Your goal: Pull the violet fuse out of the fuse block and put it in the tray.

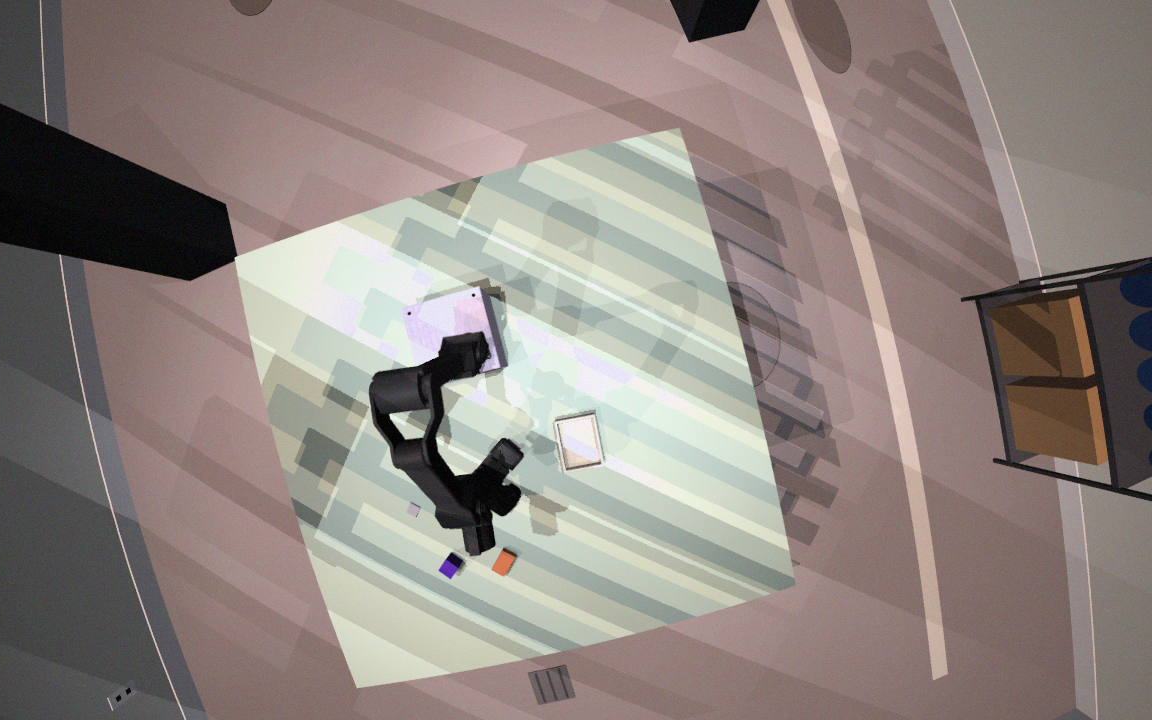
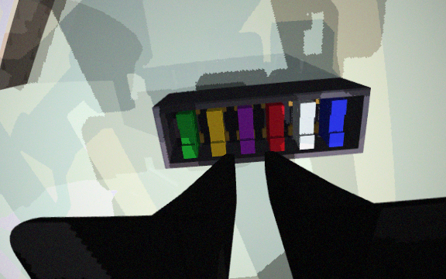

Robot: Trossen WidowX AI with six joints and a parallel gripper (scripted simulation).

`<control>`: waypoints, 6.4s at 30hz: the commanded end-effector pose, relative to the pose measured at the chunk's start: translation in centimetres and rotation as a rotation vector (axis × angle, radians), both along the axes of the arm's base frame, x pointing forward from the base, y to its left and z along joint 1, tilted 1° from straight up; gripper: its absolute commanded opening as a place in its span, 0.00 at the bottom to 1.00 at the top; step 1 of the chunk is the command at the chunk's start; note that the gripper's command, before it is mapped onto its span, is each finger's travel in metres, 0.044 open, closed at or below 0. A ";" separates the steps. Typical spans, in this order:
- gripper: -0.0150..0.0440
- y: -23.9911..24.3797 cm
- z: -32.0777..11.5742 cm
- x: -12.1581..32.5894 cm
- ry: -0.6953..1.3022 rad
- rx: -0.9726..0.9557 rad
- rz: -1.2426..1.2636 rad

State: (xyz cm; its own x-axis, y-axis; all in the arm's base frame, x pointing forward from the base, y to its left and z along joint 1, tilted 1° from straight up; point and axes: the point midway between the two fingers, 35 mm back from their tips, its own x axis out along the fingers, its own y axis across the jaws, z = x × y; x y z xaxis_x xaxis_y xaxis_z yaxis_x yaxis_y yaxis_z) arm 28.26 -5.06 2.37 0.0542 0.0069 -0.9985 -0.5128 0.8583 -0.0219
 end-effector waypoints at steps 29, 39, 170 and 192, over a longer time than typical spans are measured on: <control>0.37 0.0 -2.9 0.2 0.016 -0.009 0.018; 0.37 0.0 -3.4 0.2 0.016 -0.009 0.018; 0.37 0.0 -4.4 0.2 0.016 -0.009 0.018; 0.37 0.0 -4.4 0.2 0.016 -0.009 0.018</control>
